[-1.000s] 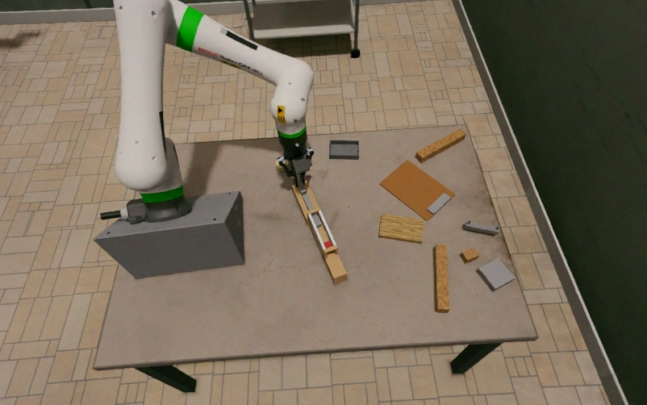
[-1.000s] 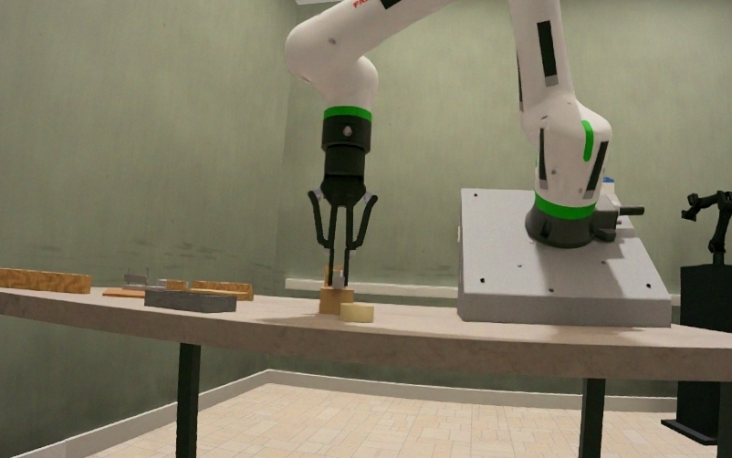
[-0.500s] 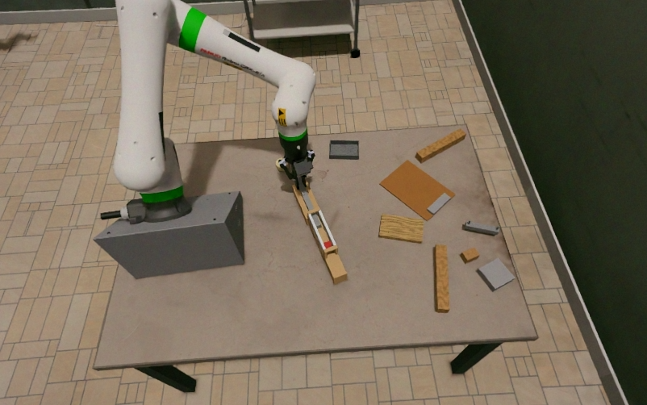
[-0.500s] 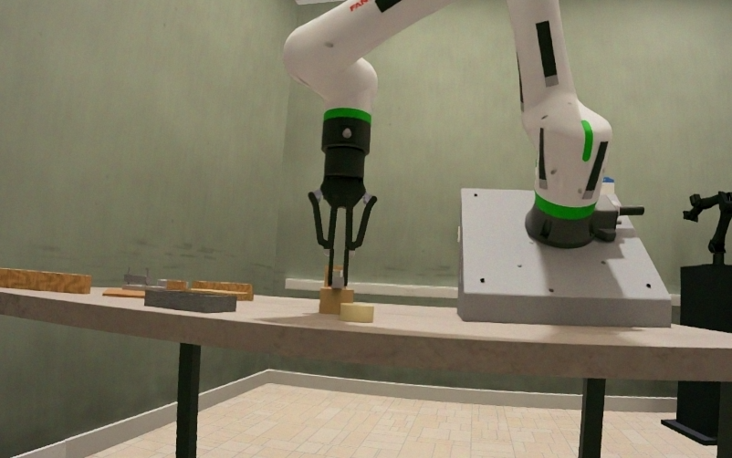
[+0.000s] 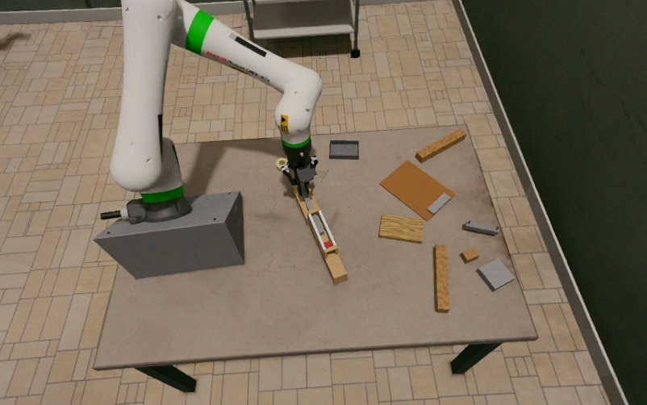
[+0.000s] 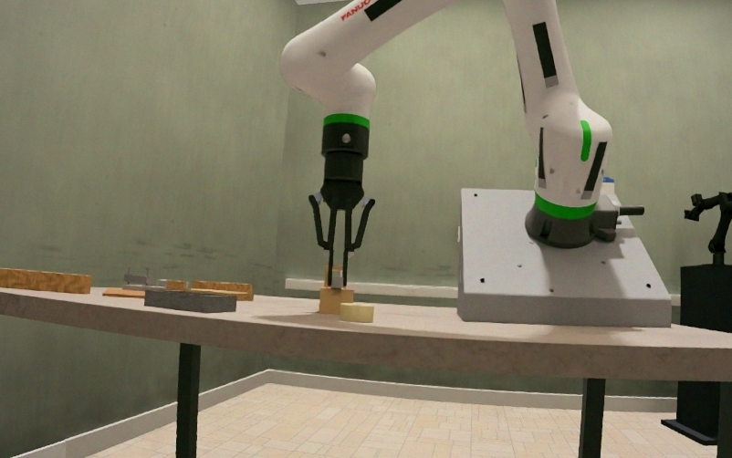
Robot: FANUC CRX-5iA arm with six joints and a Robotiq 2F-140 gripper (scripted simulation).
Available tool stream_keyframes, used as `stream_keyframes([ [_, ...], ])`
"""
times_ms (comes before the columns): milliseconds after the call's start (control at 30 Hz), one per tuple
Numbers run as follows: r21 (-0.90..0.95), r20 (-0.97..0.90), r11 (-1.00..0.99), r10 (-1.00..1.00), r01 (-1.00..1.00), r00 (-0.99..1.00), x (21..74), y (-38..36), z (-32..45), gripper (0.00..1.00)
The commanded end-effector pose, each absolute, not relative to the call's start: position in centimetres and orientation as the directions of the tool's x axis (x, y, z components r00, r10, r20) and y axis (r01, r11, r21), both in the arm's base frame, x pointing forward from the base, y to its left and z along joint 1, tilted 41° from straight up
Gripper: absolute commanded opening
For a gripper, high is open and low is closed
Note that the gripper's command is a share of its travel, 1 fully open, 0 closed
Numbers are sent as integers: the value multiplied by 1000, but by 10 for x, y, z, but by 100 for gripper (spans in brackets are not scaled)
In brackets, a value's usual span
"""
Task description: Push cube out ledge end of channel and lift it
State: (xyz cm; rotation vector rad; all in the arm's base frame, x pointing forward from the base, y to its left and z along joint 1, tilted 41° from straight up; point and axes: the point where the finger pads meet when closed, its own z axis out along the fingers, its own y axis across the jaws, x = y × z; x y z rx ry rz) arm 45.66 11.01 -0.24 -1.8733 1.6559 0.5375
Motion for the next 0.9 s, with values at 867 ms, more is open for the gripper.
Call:
stream_keyframes([
  [867,-155,-639,-65,-754,-986,150,469,53,-50,10],
])
